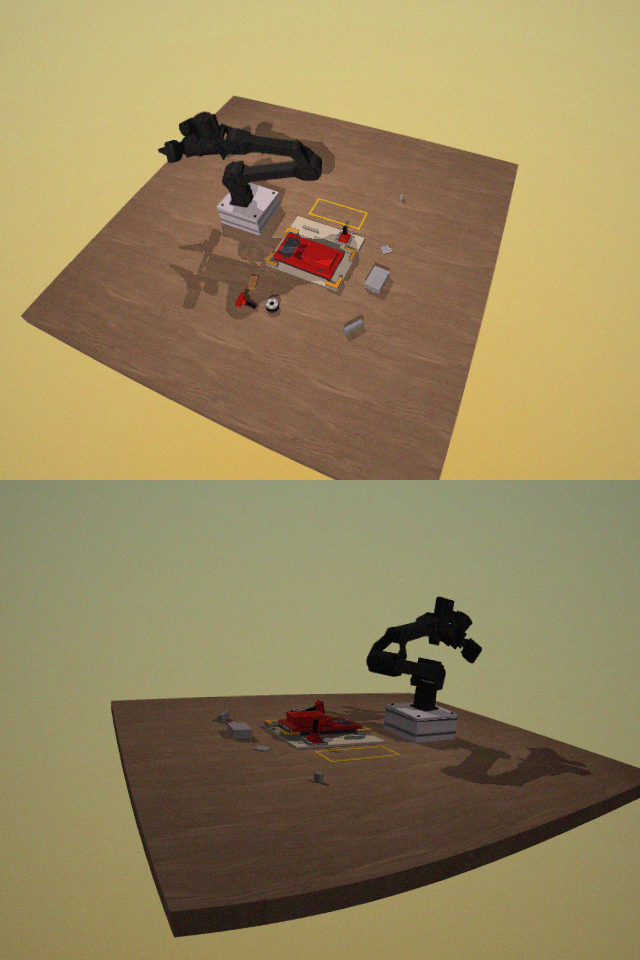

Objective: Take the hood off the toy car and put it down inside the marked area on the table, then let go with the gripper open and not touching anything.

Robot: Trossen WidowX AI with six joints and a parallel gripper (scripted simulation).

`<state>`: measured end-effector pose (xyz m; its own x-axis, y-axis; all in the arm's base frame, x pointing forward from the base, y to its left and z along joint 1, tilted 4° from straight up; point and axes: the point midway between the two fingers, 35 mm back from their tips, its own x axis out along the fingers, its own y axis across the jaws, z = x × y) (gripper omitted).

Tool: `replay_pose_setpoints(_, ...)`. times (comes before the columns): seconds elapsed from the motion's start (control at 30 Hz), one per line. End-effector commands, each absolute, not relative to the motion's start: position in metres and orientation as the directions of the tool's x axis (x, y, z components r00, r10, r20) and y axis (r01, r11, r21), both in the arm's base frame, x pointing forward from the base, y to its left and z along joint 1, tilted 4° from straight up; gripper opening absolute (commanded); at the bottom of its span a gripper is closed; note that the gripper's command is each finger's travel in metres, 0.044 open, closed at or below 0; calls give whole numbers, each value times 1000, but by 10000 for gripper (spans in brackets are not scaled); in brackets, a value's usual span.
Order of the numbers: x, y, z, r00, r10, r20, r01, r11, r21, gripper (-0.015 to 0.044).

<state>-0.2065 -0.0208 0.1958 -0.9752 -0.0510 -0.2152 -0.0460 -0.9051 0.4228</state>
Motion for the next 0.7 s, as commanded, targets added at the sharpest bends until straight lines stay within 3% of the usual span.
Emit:
replay_pose_setpoints(0.0,-207,-23,196,-974,-59,-220,-40,-907,420,247)
replay_pose_setpoints(0.27,-197,-101,189,-830,-381,-408,282,-917,282,440)
replay_pose_setpoints(0.67,-121,-217,181,-399,-646,-651,791,-602,113,440)
